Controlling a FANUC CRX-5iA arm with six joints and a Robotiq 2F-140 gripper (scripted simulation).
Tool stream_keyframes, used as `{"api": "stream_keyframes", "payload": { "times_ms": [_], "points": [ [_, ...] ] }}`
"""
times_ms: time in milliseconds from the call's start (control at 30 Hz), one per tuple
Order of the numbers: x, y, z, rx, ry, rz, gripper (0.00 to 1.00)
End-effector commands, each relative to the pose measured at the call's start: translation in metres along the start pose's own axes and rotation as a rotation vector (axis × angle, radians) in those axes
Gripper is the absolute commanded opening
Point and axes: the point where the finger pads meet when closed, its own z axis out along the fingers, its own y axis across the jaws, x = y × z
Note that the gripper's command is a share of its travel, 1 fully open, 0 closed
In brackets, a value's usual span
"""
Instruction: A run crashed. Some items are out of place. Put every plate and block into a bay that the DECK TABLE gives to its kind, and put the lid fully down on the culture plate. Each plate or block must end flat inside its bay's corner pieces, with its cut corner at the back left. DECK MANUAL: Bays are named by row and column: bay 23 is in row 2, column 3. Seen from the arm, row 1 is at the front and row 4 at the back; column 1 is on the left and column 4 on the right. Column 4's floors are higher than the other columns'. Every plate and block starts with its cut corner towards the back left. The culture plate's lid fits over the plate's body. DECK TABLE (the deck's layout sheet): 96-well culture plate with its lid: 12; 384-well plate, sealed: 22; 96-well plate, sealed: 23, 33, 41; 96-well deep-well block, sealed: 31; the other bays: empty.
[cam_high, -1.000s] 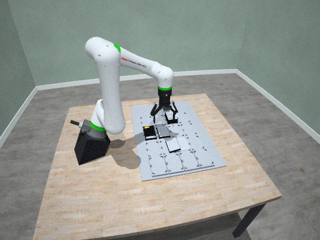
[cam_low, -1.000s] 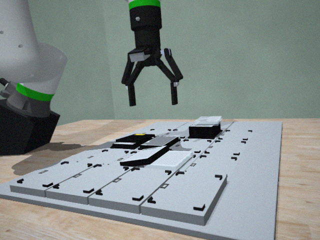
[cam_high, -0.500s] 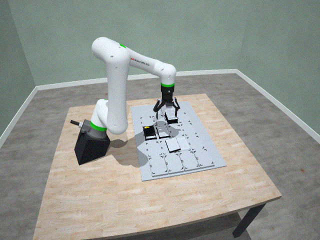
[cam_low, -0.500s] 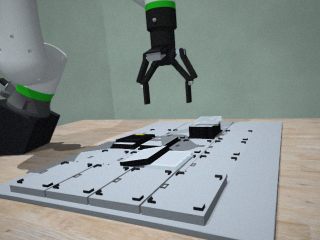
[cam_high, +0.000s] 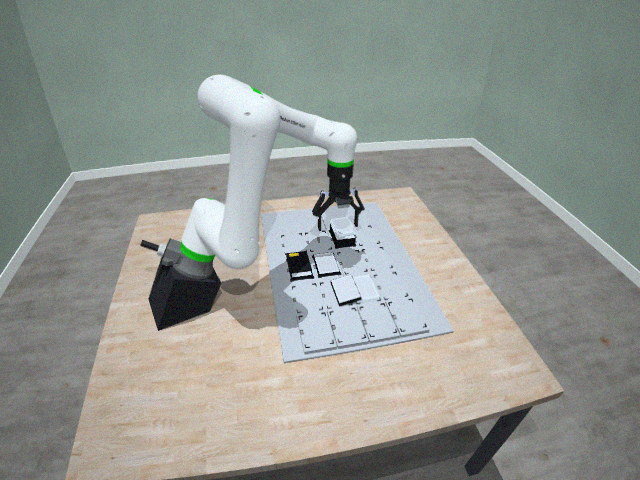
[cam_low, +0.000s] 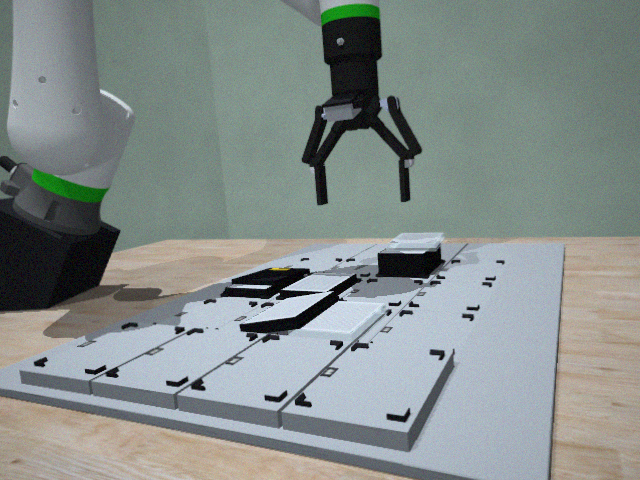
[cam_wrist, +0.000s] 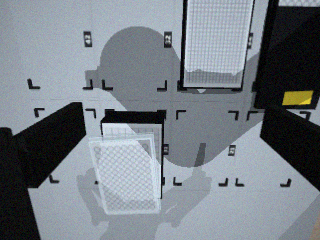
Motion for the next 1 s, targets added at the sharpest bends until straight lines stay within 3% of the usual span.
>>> {"api": "stream_keyframes", "payload": {
  "times_ms": [0,433,967],
  "points": [
    [-0.009,-0.007,-0.001,0.001,0.001,0.000,1.00],
    [-0.053,-0.035,-0.001,0.001,0.001,0.000,1.00],
    [-0.056,-0.037,-0.001,0.001,0.001,0.000,1.00]
  ]
}}
